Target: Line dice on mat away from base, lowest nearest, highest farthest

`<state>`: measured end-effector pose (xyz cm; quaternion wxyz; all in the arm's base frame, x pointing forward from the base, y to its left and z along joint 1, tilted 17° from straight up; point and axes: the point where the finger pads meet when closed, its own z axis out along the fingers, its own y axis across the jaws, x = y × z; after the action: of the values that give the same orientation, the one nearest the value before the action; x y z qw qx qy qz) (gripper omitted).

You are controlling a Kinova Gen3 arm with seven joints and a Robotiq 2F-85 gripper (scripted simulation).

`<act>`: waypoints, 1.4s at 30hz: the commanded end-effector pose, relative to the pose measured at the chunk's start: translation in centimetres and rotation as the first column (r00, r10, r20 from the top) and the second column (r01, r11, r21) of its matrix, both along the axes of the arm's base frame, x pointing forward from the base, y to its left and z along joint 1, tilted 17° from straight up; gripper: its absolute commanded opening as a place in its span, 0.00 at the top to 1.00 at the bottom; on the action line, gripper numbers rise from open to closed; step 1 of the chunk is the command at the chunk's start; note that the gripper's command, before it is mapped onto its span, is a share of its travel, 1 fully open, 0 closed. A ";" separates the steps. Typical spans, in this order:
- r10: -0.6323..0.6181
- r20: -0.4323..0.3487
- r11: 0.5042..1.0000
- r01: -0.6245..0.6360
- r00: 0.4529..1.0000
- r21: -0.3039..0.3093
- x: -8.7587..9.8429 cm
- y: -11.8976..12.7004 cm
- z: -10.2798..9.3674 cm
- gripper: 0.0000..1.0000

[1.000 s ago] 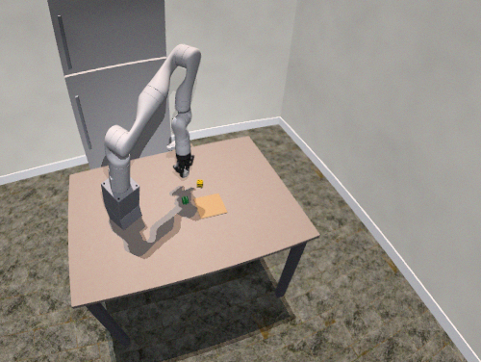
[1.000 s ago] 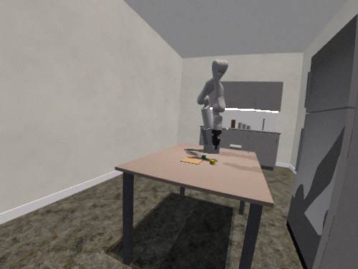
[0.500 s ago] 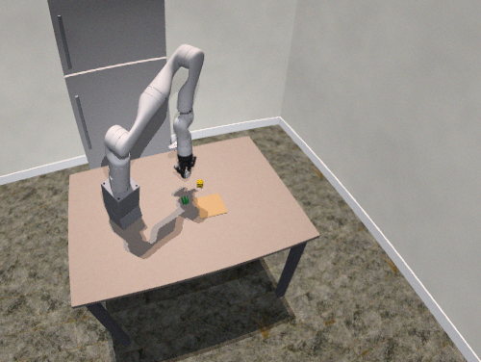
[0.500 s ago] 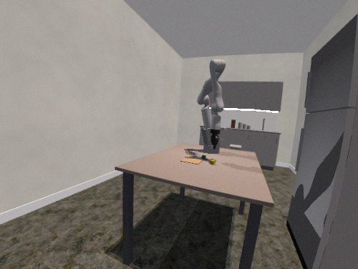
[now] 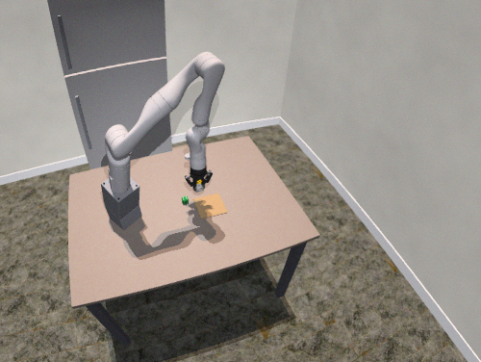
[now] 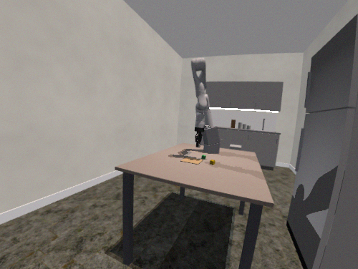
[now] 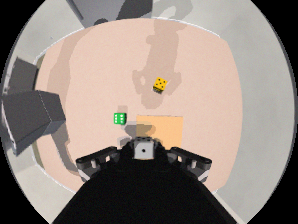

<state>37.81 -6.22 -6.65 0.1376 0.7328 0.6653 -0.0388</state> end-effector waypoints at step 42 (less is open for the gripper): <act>-0.060 0.018 0.998 0.060 0.998 0.008 0.9 -4.0 -6.7 0.74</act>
<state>39.45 -9.58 -11.99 0.1464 0.7484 0.6463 -0.0264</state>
